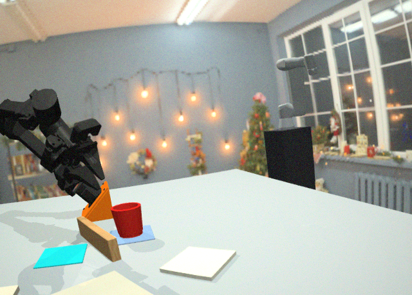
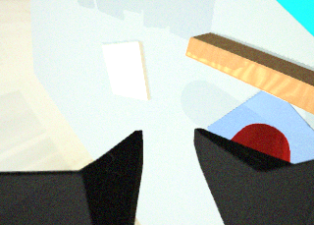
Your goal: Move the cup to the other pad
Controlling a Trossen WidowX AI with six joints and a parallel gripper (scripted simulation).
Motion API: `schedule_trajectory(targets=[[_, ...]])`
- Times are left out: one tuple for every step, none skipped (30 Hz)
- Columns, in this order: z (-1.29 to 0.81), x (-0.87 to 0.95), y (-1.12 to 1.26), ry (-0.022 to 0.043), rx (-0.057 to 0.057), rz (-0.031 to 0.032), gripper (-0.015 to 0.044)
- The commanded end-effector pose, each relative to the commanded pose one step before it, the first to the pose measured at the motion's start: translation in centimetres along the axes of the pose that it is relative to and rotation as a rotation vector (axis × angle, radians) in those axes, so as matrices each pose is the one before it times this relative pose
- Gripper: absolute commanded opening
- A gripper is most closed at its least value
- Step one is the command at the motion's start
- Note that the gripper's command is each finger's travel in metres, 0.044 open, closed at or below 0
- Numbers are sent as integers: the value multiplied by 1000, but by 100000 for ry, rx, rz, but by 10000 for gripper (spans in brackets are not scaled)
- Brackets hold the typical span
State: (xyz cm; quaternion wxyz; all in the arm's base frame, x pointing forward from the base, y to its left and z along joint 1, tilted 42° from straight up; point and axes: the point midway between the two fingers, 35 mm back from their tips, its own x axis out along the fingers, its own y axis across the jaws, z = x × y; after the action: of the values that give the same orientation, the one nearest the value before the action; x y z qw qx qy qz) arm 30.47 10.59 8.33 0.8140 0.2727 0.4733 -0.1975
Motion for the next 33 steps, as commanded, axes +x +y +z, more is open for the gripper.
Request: schedule_trajectory(targets=[[-5982, 1837, -3620, 390, 13642, -40913, 148], [-636, 291, -610, -2838, 2055, -6470, 148], [-556, 237, -598, -3587, 1941, -6064, 148], [-479, 181, -579, -4285, 1848, -5588, 148], [-404, 122, -551, -4904, 1768, -5031, 148], [-272, 55, -416, -4313, 1369, -3584, 148], [-143, 15, -239, -2747, 810, -1962, 148], [-44, 2, -78, -941, 269, -622, 148], [0, 0, 0, 0, 0, 0, 148], [-197, 0, -106, 9, -5, -3, 148], [-108, 1, -59, 4, -3, -2, 148], [0, 0, 0, 0, 0, 0, 148], [0, 0, 0, 0, 0, 0, 148], [0, 0, 0, 0, 0, 0, 148], [0, 0, 0, 0, 0, 0, 148], [0, 0, 0, 0, 0, 0, 148], [0, 0, 0, 0, 0, 0, 148], [-1, 28, 3, 1, 0, 1, 148], [-1, 54, 7, 3, 0, 3, 148], [-1, 80, 10, 4, -1, 4, 148], [-1, 107, 13, 5, -1, 5, 148], [-1, 134, 15, 6, -1, 6, 148], [-1, 156, 17, 6, -1, 7, 148], [-1, 165, 16, 6, -1, 7, 148], [-1, 166, 15, 5, -1, 7, 148], [-1, 166, 14, 4, 0, 7, 148], [-1, 166, 13, 4, 0, 6, 148], [0, 166, 12, 3, 0, 6, 148], [-1, 166, 11, 2, 0, 5, 148], [0, 166, 10, 2, 0, 5, 148], [-1, 165, 9, 1, 1, 4, 148], [0, 165, 8, 0, 1, 4, 148], [0, 165, 7, 0, 1, 4, 148]])
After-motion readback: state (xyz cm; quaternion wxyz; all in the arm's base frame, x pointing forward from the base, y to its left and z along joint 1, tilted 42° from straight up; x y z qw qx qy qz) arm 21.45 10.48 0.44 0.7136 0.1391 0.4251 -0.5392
